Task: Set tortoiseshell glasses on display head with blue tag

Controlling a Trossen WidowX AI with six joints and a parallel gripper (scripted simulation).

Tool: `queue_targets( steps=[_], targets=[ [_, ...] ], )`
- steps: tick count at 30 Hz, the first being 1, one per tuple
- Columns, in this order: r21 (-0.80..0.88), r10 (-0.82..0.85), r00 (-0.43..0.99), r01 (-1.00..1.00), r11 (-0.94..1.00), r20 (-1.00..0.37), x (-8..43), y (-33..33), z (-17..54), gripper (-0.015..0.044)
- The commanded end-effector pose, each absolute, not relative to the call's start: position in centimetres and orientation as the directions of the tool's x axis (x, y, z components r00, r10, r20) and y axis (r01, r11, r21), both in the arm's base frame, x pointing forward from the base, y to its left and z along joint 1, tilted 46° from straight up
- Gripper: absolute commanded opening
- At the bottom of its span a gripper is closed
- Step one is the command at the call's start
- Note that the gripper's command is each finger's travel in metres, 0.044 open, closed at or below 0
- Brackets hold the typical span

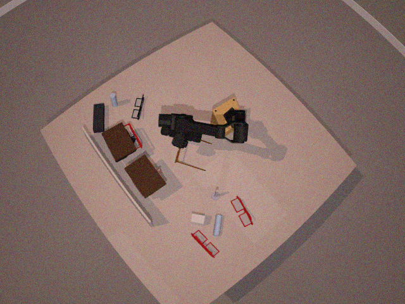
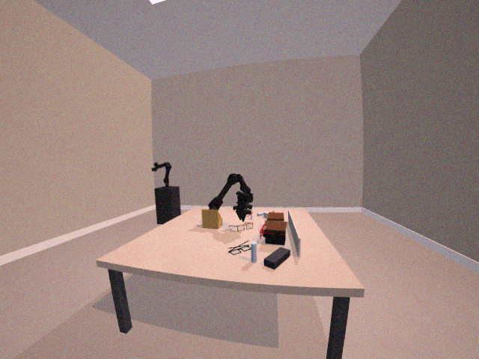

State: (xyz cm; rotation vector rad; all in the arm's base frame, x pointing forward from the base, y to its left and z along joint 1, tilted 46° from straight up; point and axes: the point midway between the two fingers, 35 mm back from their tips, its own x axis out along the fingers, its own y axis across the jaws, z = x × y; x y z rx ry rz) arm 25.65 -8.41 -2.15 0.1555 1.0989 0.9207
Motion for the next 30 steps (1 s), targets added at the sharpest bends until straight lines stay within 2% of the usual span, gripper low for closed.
queue_targets(
  steps=[1,30],
  targets=[
    [0.529,0.700,0.138,-0.557,0.640,-0.700,25.4,-8.3,-1.6,0.0147],
    [0.529,0.699,0.139,-0.557,0.641,-0.701,25.9,-6.3,-3.8,0.0140]
  ],
)
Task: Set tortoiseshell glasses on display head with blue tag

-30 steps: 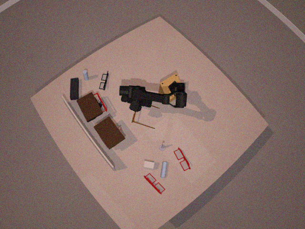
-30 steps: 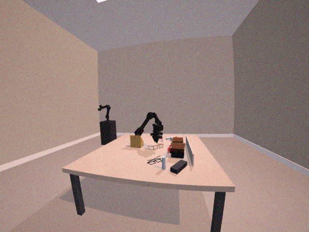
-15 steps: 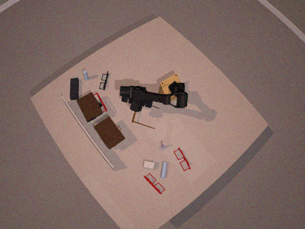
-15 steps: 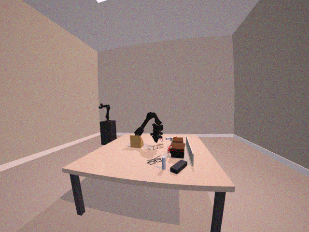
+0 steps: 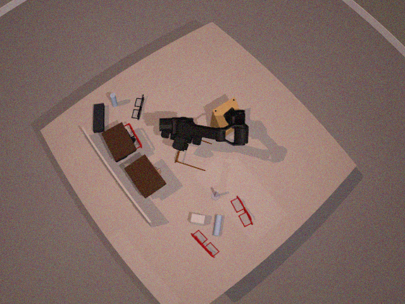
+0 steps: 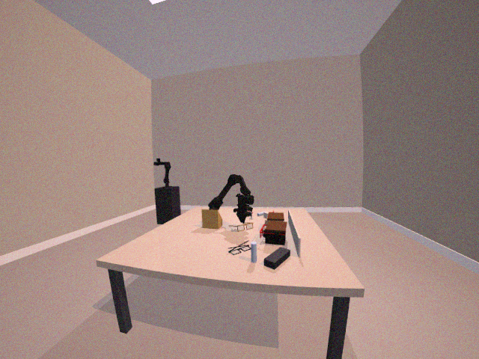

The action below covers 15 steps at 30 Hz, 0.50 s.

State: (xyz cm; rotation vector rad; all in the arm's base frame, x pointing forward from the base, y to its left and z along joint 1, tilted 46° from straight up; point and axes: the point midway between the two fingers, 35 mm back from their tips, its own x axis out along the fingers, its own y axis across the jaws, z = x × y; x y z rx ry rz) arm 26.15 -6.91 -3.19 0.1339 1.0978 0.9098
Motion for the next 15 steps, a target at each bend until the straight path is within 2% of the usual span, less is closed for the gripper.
queue_targets(
  steps=[1,15],
  targets=[
    [0.529,0.699,0.139,-0.557,0.641,-0.701,26.0,-6.1,-3.9,0.0140],
    [0.530,0.701,0.139,-0.558,0.639,-0.699,26.2,-4.5,-5.5,0.0140]
  ],
)
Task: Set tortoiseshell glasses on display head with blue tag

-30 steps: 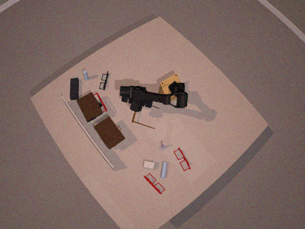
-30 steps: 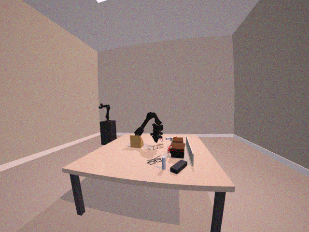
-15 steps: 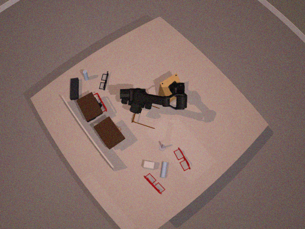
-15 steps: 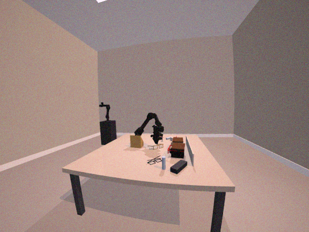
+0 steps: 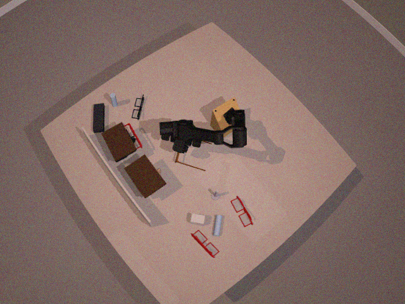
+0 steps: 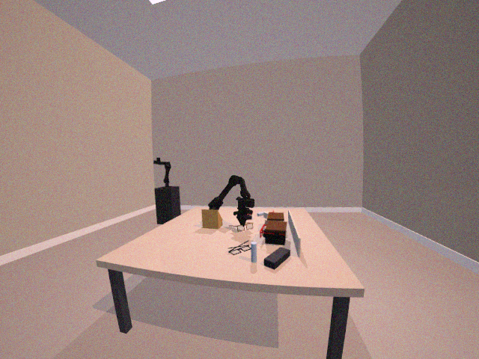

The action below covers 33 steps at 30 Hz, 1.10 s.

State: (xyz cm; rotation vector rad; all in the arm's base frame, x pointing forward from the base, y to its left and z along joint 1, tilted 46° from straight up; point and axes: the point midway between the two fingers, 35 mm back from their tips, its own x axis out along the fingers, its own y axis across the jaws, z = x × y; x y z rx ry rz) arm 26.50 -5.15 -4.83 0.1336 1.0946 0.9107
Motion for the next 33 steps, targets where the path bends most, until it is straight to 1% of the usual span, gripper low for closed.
queue_targets(
  steps=[1,12,14,27,33],
  targets=[
    [0.530,0.701,0.139,-0.558,0.639,-0.699,26.19,-4.35,-5.57,0.0140],
    [0.530,0.702,0.139,-0.558,0.638,-0.699,26.20,-4.05,-5.82,0.0140],
    [0.519,0.696,0.143,-0.567,0.640,-0.703,26.43,-4.26,-5.62,0.0087],
    [0.519,0.696,0.143,-0.567,0.640,-0.703,26.43,-4.26,-5.62,0.0001],
    [0.519,0.696,0.143,-0.566,0.641,-0.704,26.43,-4.51,-5.44,0.0000]
  ],
)
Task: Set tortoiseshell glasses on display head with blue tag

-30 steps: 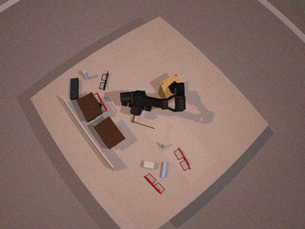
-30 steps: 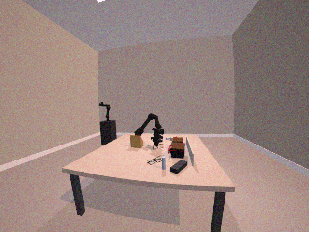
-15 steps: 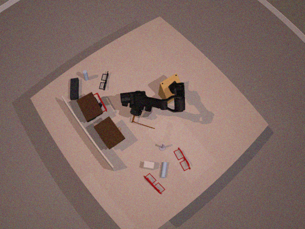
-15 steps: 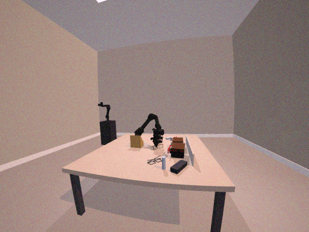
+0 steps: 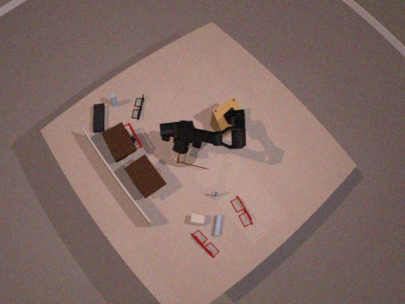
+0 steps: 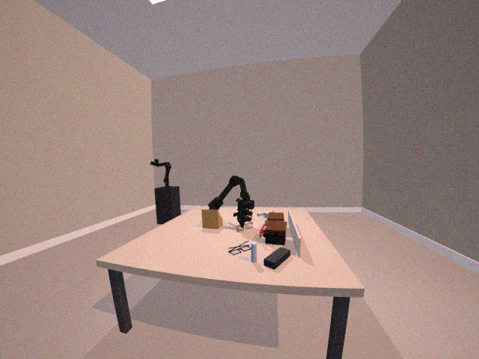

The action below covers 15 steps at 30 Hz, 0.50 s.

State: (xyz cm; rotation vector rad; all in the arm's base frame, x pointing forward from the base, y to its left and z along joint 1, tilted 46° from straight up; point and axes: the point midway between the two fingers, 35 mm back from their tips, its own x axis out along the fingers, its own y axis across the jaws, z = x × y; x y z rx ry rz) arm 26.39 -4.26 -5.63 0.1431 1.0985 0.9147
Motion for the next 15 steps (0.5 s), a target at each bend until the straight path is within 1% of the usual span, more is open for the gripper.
queue_targets(
  steps=[1,15],
  targets=[
    [0.518,0.695,0.143,-0.565,0.641,-0.704,26.4,-4.8,-5.2,0.0000],
    [0.528,0.698,0.138,-0.557,0.641,-0.703,24.5,-11.3,0.7,0.0000]
  ],
)
